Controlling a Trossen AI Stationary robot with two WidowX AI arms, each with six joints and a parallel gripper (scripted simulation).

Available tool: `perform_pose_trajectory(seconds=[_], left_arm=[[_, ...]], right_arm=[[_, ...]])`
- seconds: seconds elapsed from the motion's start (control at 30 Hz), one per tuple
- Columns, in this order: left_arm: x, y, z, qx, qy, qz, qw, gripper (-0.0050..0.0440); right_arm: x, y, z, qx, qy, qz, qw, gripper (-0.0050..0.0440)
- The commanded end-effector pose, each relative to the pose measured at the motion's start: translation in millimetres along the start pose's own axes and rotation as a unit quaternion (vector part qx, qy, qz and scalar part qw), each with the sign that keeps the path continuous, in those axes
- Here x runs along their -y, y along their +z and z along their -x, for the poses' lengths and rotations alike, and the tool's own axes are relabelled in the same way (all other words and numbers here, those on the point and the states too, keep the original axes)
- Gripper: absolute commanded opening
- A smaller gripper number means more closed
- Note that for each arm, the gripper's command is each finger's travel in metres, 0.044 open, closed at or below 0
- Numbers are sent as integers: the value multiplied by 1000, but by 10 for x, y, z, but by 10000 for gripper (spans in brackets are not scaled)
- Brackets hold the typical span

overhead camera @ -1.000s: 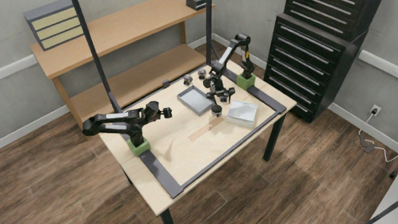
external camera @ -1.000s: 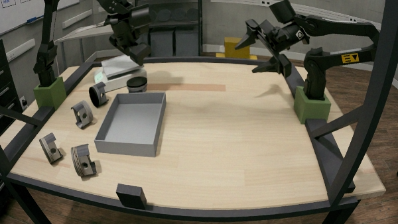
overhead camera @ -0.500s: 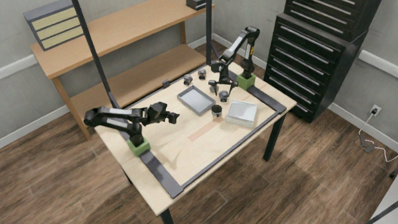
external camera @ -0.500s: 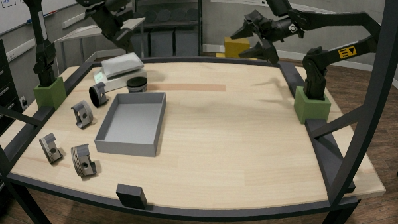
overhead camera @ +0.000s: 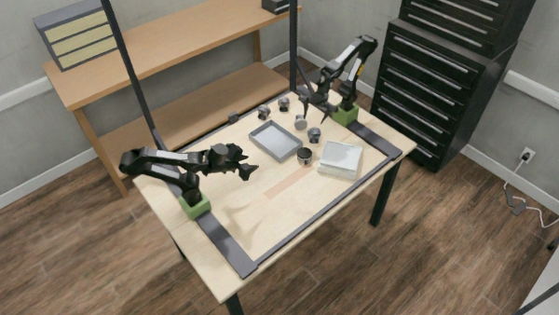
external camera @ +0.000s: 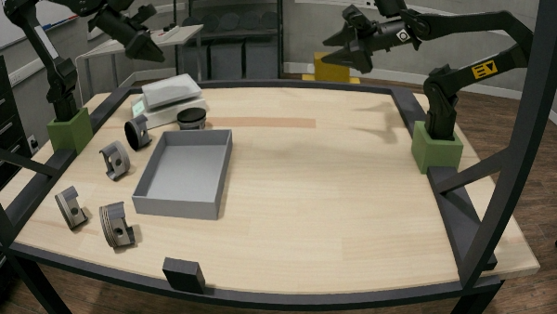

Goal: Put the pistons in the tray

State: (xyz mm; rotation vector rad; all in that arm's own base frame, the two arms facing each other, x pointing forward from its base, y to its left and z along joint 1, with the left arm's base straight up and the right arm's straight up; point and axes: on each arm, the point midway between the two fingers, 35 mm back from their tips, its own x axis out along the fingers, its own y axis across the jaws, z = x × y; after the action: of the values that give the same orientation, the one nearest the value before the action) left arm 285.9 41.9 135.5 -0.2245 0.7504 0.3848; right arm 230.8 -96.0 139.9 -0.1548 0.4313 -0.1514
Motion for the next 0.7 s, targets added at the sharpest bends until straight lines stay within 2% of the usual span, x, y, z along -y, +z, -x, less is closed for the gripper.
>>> perform_pose_trajectory(seconds=[0.0, 0.07, 0.17, 0.23, 0.3, 0.4, 0.57, 0.67], left_arm=[[51, -31, 196, 50, -39, -26, 998, 378], [51, -31, 196, 50, -39, -26, 998, 378], [80, -94, 302, 79, -59, -44, 994, 378], [68, -92, 299, 98, -70, -54, 991, 378], [101, -143, 366, 118, -84, -68, 987, 378], [36, -126, 353, 151, -94, -82, 981, 378], [-204, -71, 316, 210, -64, -77, 973, 378], [-253, -62, 311, 211, -53, -70, 974, 378]], right_arm=[[150, 170, 16, 18, -44, -39, 998, 400], [150, 170, 16, 18, -44, -39, 998, 400], [306, 142, 47, 19, -74, -70, 995, 400], [365, 10, 51, 10, -89, -93, 992, 400], [454, -12, 93, 13, -111, -108, 988, 400], [584, -57, 152, 14, -143, -130, 981, 400], [797, -127, 265, 14, -200, -162, 966, 400], [843, -127, 295, 15, -212, -166, 963, 400]])
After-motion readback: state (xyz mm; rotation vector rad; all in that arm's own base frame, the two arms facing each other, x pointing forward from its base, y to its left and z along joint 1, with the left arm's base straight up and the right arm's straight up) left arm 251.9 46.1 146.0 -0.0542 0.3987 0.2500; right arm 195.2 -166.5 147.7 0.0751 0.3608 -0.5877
